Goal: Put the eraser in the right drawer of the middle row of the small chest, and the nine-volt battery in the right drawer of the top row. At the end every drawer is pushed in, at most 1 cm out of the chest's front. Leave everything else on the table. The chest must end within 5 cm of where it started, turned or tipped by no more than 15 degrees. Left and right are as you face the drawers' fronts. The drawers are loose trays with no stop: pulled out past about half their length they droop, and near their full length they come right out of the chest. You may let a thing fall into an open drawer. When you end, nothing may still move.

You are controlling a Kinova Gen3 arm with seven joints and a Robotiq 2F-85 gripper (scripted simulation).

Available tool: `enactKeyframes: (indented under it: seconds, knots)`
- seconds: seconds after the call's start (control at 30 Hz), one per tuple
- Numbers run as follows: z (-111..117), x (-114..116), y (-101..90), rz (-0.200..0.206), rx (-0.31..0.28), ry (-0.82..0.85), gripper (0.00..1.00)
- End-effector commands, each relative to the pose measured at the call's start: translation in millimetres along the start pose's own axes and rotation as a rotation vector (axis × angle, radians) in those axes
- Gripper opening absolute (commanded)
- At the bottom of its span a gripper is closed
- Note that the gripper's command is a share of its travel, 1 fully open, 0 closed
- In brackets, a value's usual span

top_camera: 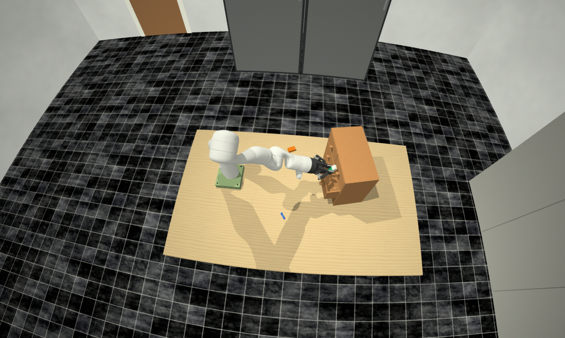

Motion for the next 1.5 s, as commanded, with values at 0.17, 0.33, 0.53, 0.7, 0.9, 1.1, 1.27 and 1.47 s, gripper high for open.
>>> enactKeyframes:
  seconds: [0.17, 0.33, 0.53, 0.7, 0.9, 1.1, 1.27, 1.47]
  knots:
    - [-1, 0, -0.1, 0.0, -0.002, -0.001, 0.27]
    - [-1, 0, -0.1, 0.0, -0.002, -0.001, 0.38]
    - [-1, 0, -0.1, 0.0, -0.002, -0.001, 1.0]
    - [-1, 0, -0.1, 0.0, -0.002, -0.001, 1.0]
    - [-1, 0, -0.4, 0.0, -0.002, -0.001, 1.0]
    - [3, 0, -7.1, 0.0, -0.002, -0.001, 1.0]
    - [6, -1, -14.8, 0.0, -0.002, -0.001, 1.0]
    - [18, -3, -38.8, 0.0, -0.002, -0.001, 1.0]
Point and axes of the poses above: the point where the finger pads meet when closed, its own y axis out along the fingers, its own x axis across the jaws, z = x × y, the point moved 6 cm from there along -y, back along the fingers, and after that the axes turned 9 degrees about y, right-handed, at the moved point
